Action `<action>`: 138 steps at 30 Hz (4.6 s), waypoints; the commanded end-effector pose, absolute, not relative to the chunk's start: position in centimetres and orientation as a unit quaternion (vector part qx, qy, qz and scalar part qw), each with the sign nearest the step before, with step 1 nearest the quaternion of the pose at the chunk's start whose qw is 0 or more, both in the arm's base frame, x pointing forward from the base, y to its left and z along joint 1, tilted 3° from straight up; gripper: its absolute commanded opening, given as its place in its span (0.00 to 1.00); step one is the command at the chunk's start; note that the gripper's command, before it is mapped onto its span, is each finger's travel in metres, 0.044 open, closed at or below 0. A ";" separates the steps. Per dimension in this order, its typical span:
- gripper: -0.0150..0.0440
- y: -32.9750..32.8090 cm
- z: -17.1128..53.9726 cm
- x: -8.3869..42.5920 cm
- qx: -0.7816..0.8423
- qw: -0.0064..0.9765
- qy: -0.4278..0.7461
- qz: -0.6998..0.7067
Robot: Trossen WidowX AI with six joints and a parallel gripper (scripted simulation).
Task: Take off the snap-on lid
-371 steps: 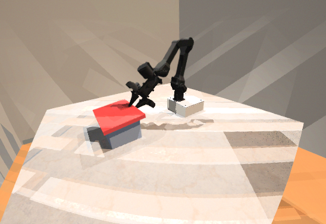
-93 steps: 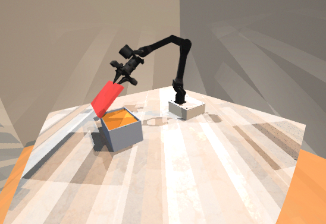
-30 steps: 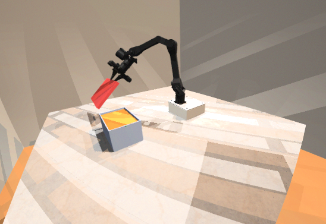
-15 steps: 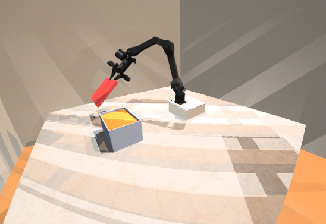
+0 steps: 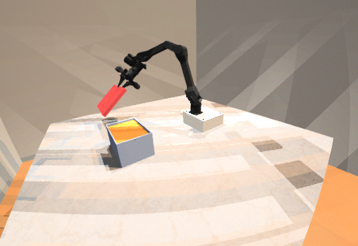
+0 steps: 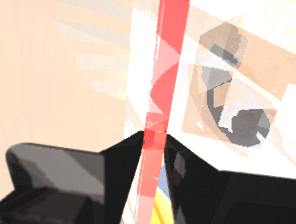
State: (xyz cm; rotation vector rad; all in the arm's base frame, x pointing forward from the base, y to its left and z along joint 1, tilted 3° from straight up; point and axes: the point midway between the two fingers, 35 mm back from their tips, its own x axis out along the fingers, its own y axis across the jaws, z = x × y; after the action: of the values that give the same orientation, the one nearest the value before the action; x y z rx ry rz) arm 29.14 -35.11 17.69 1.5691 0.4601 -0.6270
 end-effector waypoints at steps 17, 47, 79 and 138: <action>0.25 -34.7 15.9 29.2 0.688 0.643 0.202 -0.270; 0.25 -34.7 13.5 29.3 0.688 0.643 0.202 -0.269; 0.25 -34.6 10.9 29.3 0.688 0.643 0.202 -0.269; 0.25 -34.5 6.2 29.4 0.688 0.643 0.202 -0.269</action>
State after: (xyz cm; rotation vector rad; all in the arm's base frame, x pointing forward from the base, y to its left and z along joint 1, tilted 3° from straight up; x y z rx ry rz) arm 29.38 -34.56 6.59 1.5563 0.4569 -0.6146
